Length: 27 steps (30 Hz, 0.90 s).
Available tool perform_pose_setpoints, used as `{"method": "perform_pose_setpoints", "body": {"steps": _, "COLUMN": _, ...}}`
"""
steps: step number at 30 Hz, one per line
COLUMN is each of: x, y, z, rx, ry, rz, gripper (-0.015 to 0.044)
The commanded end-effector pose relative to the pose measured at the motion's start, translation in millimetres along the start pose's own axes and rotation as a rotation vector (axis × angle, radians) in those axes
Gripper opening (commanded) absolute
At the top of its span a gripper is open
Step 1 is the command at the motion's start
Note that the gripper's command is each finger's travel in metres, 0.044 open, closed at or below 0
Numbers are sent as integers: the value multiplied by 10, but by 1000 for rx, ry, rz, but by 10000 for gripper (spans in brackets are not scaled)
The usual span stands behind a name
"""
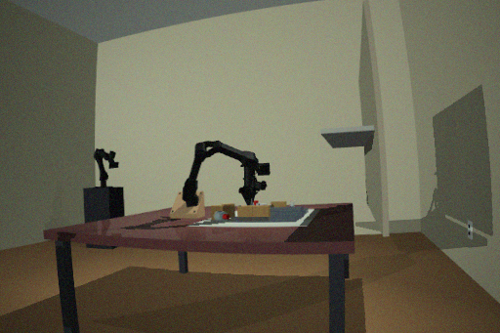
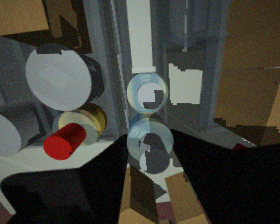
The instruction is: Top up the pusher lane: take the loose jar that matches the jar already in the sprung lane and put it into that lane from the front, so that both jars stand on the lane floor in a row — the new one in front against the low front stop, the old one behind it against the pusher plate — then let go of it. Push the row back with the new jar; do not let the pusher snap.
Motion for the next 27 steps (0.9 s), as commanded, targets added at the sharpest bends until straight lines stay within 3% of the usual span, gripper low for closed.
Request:
{"method": "perform_pose_setpoints", "body": {"steps": 1, "x": -25, "y": -65, "z": -28, "rx": 16, "ry": 10, "rz": -24, "gripper": 0}}
{"method": "perform_pose_setpoints", "body": {"steps": 27, "x": -26, "y": -100, "z": -30, "rx": 16, "ry": 10, "rz": -25, "gripper": 0}}
Point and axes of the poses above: the point midway between the two fingers, 35 mm back from their tips, its own x axis out along the fingers, its own z axis across the jaws, y = z × x, the point moved 2 cm from there along -x, back along the fingers, and after that the axes turned 1 degree about -x, right-handed, at the moved point
